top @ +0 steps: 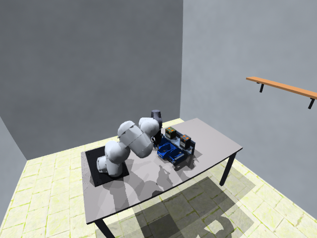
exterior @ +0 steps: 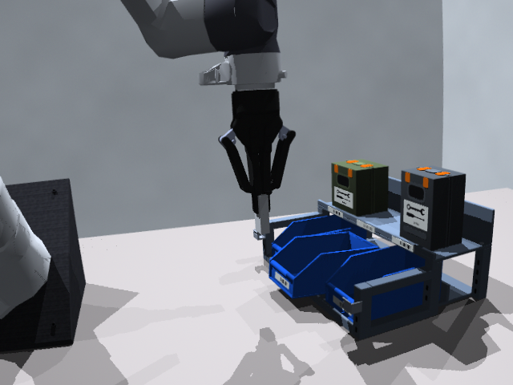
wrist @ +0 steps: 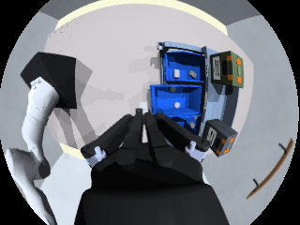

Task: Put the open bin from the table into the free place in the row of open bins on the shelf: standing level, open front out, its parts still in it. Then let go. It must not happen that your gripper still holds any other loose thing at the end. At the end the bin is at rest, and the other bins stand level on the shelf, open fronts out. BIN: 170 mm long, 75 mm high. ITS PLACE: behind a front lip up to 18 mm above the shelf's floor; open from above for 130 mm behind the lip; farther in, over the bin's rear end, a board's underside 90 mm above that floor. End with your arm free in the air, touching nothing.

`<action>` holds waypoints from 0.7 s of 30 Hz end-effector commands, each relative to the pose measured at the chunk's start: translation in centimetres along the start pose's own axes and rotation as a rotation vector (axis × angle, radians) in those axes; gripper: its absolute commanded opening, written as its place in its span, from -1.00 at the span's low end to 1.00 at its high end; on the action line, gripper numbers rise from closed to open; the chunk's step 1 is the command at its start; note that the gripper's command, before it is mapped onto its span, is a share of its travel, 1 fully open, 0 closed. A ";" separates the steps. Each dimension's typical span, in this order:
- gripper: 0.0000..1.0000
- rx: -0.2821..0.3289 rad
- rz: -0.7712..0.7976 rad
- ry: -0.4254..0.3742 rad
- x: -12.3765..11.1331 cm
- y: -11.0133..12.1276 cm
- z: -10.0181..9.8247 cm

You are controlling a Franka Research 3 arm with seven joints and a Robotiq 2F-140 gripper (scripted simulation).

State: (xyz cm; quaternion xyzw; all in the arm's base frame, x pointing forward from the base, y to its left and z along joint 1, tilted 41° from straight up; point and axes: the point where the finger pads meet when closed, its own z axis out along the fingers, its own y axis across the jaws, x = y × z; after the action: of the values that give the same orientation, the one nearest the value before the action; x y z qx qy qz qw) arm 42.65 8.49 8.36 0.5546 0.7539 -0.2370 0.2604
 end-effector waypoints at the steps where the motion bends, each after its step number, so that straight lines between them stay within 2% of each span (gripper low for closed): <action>1: -1.00 0.000 -0.025 0.004 0.1 0.0 0.0; 21: -1.00 0.000 -0.026 0.005 0.1 0.0 0.1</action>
State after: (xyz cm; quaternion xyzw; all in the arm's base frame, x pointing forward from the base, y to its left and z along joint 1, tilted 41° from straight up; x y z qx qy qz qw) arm 42.64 8.51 8.33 0.5480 0.7591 -0.2387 0.2577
